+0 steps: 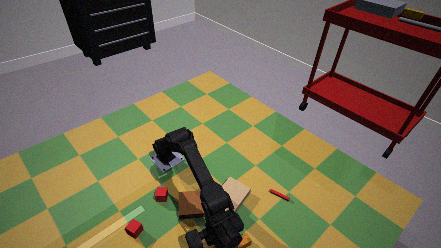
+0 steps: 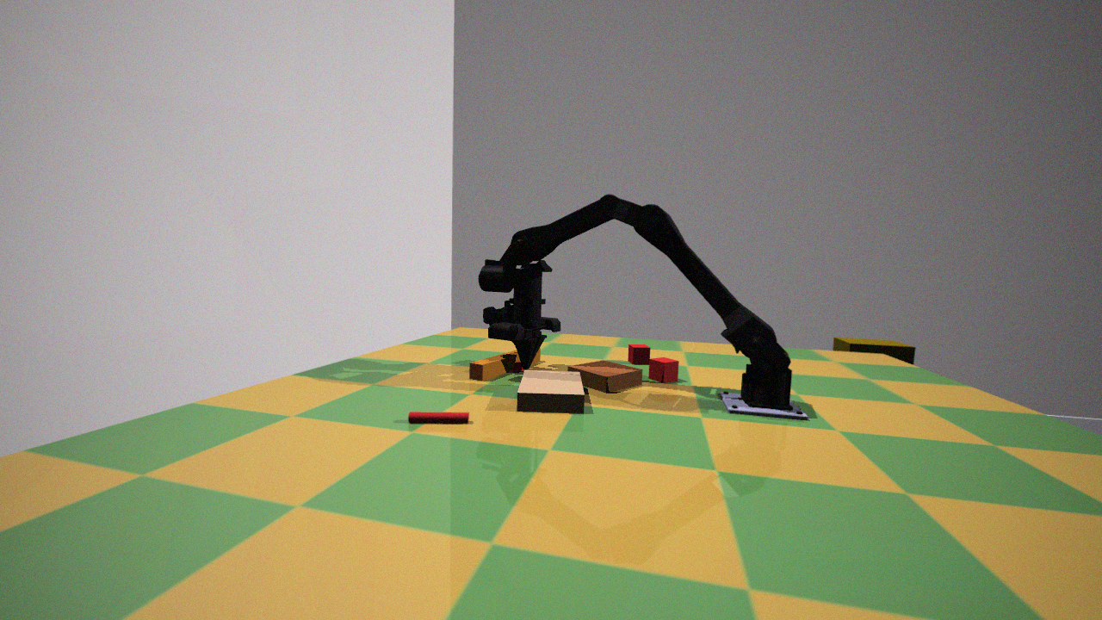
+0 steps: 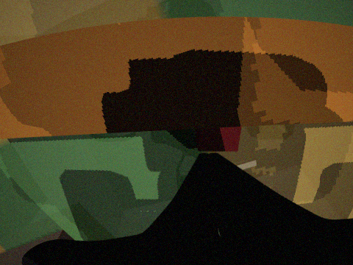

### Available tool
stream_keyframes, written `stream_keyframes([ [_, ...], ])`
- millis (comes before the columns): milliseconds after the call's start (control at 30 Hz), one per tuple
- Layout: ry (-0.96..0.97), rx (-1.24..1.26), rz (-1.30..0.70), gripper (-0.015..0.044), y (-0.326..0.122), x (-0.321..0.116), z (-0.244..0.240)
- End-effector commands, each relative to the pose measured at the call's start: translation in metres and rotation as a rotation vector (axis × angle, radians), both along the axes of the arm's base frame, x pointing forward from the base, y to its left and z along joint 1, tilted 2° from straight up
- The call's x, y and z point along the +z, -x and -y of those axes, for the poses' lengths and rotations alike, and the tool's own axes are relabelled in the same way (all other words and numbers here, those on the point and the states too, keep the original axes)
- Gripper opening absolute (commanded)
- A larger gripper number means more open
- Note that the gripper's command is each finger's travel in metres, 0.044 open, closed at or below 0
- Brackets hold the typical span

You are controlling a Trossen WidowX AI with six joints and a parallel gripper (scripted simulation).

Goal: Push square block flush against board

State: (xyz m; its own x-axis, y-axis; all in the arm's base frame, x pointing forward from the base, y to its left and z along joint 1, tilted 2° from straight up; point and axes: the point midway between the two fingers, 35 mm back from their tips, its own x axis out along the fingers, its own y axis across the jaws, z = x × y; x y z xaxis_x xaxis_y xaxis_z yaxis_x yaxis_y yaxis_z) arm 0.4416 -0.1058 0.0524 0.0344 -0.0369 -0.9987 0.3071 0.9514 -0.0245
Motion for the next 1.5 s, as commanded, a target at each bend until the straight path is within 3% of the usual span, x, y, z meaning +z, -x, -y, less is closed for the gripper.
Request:
stream_keyframes([
  [0,0.004,0.004,-0.001,0.0000,0.005,0.000,-0.001],
  [767,0.003,0.004,-0.004,0.0000,0.038,-0.003,-0.012],
  [967,0.003,0.004,-0.003,0.0000,0.034,0.050,-0.013],
  [1167,0.003,0.015,0.014,0.0000,0.033,0.052,-0.015],
  [1467,0.003,0.296,-0.010,0.0000,0.099,0.054,-0.107],
])
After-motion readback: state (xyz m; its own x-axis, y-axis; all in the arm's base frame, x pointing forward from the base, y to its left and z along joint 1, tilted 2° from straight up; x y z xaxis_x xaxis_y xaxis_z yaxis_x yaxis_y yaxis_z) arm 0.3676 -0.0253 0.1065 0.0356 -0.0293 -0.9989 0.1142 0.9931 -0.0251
